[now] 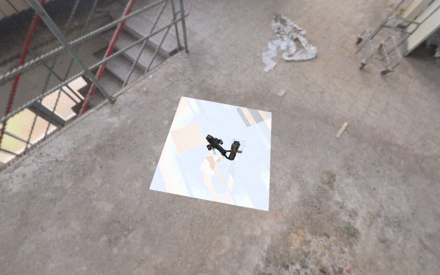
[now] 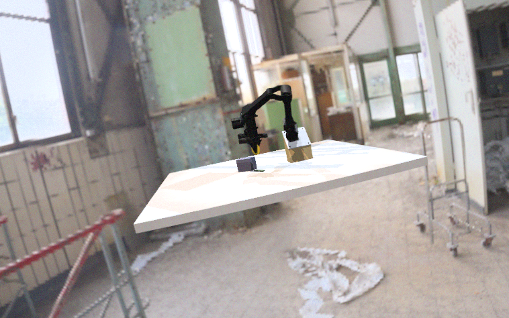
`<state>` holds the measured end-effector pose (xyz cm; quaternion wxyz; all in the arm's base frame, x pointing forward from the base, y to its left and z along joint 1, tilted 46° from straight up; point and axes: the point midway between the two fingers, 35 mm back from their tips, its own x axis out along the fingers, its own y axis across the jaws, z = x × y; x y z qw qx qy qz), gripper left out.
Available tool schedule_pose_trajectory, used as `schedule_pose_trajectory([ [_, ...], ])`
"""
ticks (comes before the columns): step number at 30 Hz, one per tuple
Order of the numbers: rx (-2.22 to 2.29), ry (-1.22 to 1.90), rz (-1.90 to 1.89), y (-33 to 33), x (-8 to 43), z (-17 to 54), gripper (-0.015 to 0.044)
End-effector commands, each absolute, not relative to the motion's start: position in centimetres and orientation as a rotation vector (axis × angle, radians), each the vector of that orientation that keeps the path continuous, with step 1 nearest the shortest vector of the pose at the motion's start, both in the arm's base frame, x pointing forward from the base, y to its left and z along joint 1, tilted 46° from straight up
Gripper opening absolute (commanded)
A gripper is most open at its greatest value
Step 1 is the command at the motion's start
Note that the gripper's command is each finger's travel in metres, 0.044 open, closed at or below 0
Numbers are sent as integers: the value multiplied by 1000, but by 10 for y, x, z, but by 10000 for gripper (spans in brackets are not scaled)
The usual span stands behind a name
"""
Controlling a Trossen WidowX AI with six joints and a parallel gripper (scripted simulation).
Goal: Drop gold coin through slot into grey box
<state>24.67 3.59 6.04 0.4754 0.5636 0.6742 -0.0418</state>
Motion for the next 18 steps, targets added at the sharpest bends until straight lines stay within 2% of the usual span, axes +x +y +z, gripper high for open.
schedule_pose_trajectory([
  [1,1283,1631,-5,35,242,59,0],
  [18,1225,1615,52,21,253,48,0],
])
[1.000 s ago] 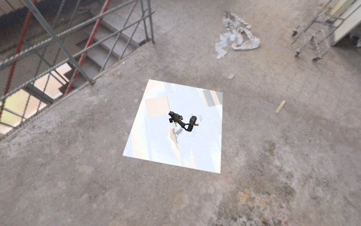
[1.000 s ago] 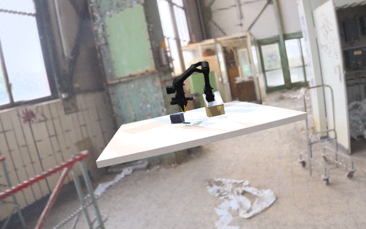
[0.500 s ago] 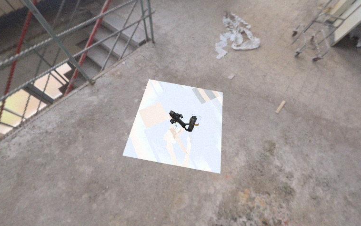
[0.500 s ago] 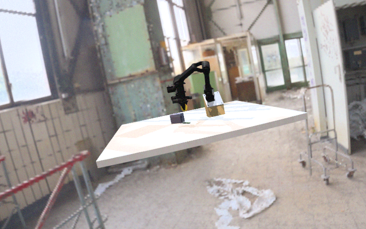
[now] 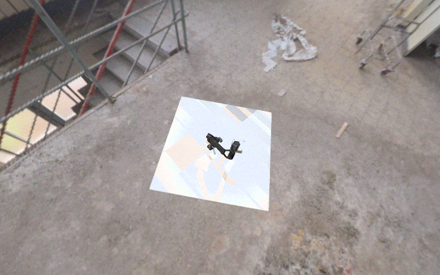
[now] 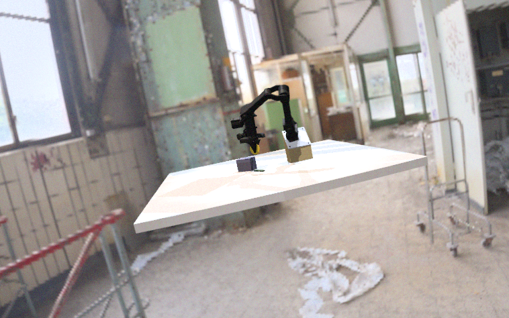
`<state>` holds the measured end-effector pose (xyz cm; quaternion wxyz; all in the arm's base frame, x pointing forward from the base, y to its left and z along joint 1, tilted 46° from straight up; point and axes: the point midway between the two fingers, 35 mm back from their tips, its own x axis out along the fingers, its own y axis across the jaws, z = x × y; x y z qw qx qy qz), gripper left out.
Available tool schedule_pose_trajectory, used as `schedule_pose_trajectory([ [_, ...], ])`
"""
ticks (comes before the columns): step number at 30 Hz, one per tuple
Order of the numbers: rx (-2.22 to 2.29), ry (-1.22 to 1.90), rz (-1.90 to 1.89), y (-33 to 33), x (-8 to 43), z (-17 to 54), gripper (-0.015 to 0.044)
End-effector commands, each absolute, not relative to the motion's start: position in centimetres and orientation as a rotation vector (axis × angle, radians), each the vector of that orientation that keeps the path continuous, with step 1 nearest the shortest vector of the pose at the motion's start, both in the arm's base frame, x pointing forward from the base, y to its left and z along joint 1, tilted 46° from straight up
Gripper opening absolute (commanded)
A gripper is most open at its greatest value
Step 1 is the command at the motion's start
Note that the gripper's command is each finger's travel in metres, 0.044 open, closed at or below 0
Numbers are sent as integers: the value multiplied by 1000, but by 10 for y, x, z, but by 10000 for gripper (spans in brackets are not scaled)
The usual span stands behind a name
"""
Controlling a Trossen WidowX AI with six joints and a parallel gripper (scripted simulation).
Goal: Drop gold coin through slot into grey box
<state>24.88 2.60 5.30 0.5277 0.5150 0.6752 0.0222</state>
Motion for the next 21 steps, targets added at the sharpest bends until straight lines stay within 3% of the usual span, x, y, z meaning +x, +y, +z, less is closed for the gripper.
schedule_pose_trajectory([
  [1,1224,1615,52,19,255,47,0],
  [21,1221,1612,51,-13,281,20,0],
])
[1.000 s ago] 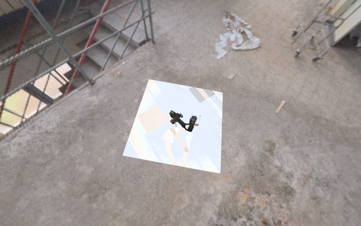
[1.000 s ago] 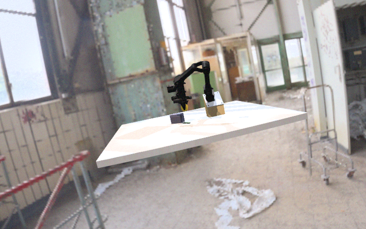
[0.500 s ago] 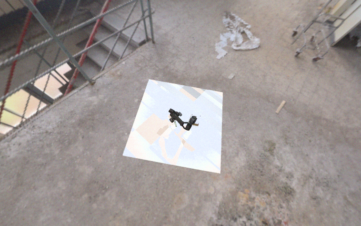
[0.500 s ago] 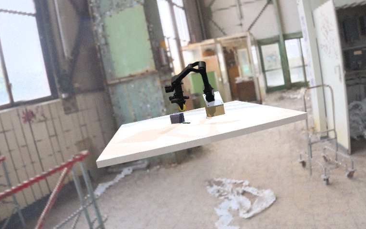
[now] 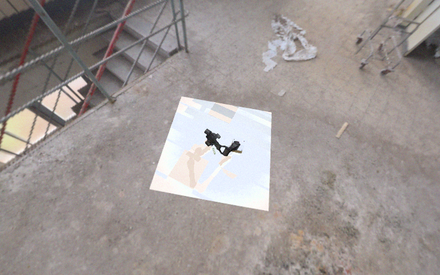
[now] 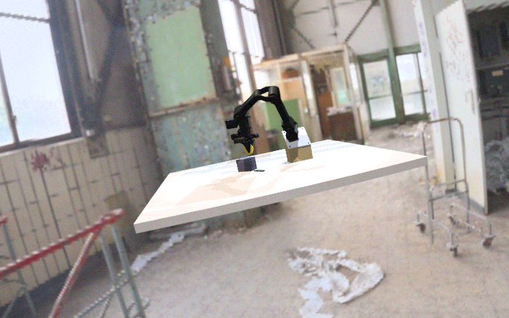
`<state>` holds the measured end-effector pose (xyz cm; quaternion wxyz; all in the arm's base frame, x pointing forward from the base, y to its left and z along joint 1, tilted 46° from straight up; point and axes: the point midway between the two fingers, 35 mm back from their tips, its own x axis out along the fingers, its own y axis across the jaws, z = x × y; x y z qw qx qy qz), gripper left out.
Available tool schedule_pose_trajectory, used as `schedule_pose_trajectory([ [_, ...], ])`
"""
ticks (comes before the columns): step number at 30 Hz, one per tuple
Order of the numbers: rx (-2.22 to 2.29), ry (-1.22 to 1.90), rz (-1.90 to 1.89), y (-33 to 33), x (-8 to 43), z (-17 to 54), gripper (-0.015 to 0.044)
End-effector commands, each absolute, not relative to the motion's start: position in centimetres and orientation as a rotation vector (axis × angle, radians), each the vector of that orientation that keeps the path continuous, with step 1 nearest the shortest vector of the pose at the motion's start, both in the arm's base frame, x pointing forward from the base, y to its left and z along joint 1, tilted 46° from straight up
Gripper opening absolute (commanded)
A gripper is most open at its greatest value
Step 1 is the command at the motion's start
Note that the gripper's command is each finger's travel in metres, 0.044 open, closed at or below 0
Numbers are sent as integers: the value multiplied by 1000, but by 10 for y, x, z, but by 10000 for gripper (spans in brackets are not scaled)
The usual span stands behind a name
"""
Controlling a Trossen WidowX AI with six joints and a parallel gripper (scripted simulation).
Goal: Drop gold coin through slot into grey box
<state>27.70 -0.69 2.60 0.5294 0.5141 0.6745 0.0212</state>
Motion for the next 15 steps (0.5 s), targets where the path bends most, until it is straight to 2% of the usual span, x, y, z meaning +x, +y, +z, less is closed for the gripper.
schedule_pose_trajectory([
  [1,1221,1612,51,-14,282,18,0],
  [15,1220,1612,53,-37,295,-6,0],
])
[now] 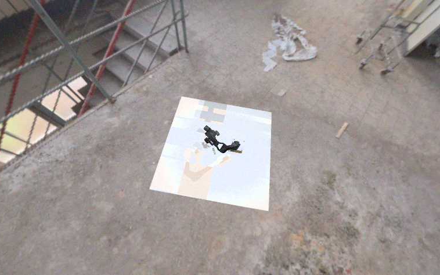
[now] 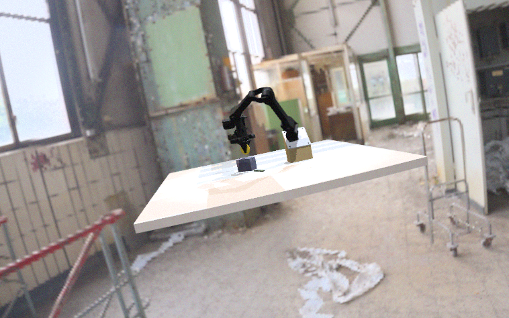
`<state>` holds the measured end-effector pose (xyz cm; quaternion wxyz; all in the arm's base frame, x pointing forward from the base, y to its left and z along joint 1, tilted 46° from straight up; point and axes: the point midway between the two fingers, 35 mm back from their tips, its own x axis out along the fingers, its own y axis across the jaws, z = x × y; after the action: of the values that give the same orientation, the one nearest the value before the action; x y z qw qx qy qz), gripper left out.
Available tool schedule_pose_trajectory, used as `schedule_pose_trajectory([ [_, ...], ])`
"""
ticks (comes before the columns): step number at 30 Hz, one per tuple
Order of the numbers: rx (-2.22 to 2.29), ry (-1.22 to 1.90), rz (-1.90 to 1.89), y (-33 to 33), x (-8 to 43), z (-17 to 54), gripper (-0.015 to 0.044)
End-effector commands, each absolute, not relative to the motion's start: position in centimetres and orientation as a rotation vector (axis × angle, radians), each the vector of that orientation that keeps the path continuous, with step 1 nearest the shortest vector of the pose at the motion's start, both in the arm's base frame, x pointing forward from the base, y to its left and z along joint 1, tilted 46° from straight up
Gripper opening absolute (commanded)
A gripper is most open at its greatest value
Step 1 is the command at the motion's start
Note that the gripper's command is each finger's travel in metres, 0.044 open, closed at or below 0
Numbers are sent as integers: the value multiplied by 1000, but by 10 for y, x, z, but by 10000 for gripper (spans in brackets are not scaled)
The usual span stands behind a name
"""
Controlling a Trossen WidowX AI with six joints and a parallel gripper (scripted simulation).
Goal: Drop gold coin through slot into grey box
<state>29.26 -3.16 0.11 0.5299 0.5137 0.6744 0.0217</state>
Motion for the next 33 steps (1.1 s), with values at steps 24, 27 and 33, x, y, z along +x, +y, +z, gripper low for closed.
schedule_pose_trajectory([
  [24,1225,1609,54,-46,299,-16,0],
  [27,1223,1609,56,-46,300,-18,0],
  [33,1221,1608,59,-47,300,-21,0],
])
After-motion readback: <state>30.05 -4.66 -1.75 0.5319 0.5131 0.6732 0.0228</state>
